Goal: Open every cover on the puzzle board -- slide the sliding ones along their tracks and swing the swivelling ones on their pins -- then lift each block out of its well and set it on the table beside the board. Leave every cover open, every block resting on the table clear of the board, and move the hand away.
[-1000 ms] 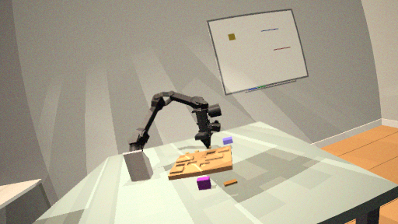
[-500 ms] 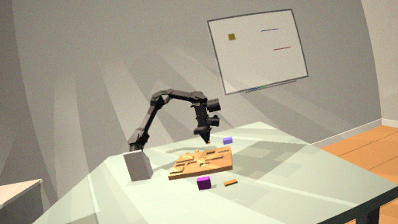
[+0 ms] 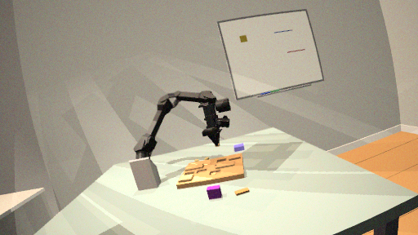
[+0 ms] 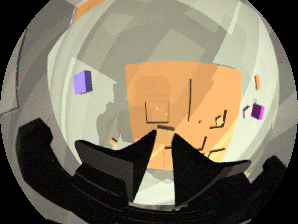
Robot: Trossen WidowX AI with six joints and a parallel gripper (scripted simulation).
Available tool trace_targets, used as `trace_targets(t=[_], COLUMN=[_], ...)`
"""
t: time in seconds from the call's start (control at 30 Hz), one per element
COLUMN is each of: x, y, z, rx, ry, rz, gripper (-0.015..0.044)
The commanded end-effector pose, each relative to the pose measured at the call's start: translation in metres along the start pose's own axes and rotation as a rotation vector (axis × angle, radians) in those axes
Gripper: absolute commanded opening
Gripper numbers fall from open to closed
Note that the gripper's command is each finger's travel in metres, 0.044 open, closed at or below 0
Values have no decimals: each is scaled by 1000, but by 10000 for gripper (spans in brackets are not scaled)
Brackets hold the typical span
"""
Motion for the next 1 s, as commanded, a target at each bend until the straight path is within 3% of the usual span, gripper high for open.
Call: trace_targets(t=[0.0, 0.97], x=[9, 45], y=[-14, -119], z=[3, 11], rx=[-7, -42], ry=[-11, -36], rz=[-2, -12], gripper=[80, 80])
Point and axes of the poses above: the point midway between the two fingers, 35 mm back from their tips, its own z axis back along the fingers, its own y axis across the jaws, x = y × z, the point moved 7 cm from there along z, back along the fingers, and after that the axes turned 13 degrees about -z, right-handed, at the moved point
